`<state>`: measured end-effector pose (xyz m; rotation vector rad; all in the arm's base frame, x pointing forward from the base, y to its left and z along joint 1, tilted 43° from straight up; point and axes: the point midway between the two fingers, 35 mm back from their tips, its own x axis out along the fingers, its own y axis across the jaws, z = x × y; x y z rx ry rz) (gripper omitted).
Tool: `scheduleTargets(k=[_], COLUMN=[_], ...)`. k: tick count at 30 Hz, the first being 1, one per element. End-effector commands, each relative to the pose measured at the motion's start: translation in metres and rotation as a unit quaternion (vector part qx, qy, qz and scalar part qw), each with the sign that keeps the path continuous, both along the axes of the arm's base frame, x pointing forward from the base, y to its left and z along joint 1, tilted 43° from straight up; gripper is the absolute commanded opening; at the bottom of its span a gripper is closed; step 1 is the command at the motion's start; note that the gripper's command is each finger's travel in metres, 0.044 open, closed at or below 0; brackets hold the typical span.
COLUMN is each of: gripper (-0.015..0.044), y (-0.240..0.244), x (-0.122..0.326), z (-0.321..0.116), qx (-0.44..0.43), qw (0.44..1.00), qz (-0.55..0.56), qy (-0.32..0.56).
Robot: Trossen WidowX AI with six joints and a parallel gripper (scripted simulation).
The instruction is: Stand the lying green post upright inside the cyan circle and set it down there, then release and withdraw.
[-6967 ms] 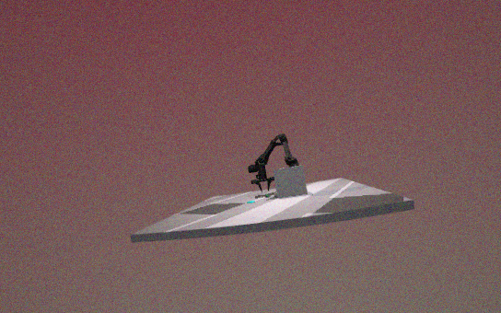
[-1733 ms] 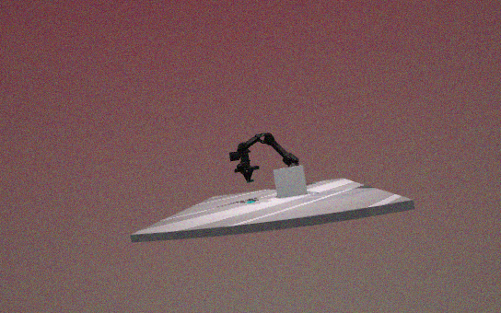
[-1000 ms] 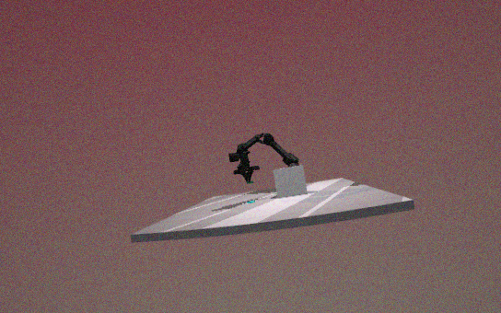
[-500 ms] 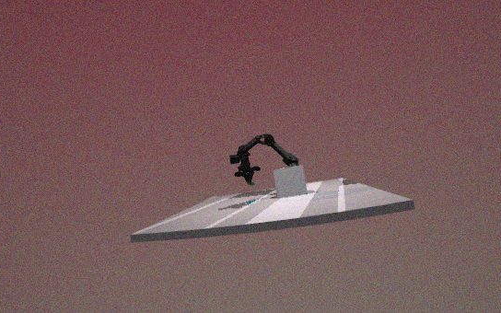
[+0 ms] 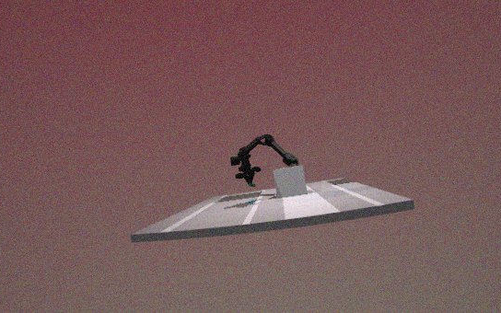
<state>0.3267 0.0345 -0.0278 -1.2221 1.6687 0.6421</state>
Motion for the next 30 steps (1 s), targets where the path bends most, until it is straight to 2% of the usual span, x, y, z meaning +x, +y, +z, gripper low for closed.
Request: scheduleTargets(k=[1,30], gripper=[0.0023,0.0023], y=[-0.0018,-0.0052], x=[-0.0023,-0.0066], z=[-0.0028,-0.012], qx=[0.018,0.126], qw=[1.0,0.992], qz=[-0.002,-0.004], qy=[0.005,0.008])
